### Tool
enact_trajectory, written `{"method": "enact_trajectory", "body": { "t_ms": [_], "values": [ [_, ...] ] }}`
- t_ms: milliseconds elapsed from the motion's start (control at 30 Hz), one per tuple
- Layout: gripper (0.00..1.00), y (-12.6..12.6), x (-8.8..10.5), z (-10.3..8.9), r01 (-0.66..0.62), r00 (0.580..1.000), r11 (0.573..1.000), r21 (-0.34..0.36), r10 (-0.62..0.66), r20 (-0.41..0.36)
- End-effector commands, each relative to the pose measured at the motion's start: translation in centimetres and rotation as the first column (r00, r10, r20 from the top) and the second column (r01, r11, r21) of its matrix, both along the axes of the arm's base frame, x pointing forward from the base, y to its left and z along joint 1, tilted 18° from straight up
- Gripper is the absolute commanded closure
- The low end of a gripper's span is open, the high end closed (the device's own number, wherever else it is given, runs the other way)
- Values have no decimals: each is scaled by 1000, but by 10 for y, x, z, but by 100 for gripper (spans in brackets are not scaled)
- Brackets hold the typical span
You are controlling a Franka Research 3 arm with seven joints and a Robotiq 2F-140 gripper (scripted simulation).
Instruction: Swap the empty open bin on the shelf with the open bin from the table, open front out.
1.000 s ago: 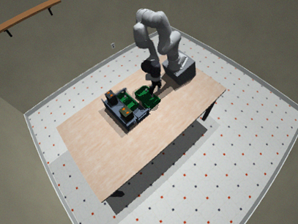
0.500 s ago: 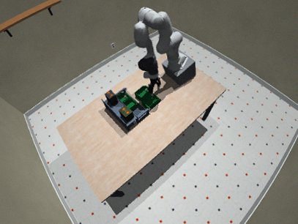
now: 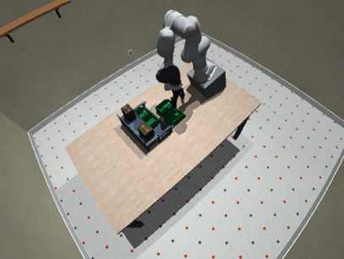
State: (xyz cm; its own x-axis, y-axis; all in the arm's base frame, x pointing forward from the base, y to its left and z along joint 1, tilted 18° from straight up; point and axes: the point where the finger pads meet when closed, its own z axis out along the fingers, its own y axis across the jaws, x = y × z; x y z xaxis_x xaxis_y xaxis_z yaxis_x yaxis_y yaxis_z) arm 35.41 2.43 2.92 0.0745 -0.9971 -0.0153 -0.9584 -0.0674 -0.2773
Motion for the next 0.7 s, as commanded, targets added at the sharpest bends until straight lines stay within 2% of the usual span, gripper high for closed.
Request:
{"method": "enact_trajectory", "body": {
  "t_ms": [0, 300, 333, 667],
  "values": [
    [43, 10, -7, 5, 132, 991, 990, -53, -130, 30],
    [43, 10, -7, 5, 132, 991, 990, -53, -130, 30],
    [100, 10, -7, 5, 132, 991, 990, -53, -130, 30],
    [100, 10, -7, 5, 132, 991, 990, -53, -130, 30]
  ]
}}
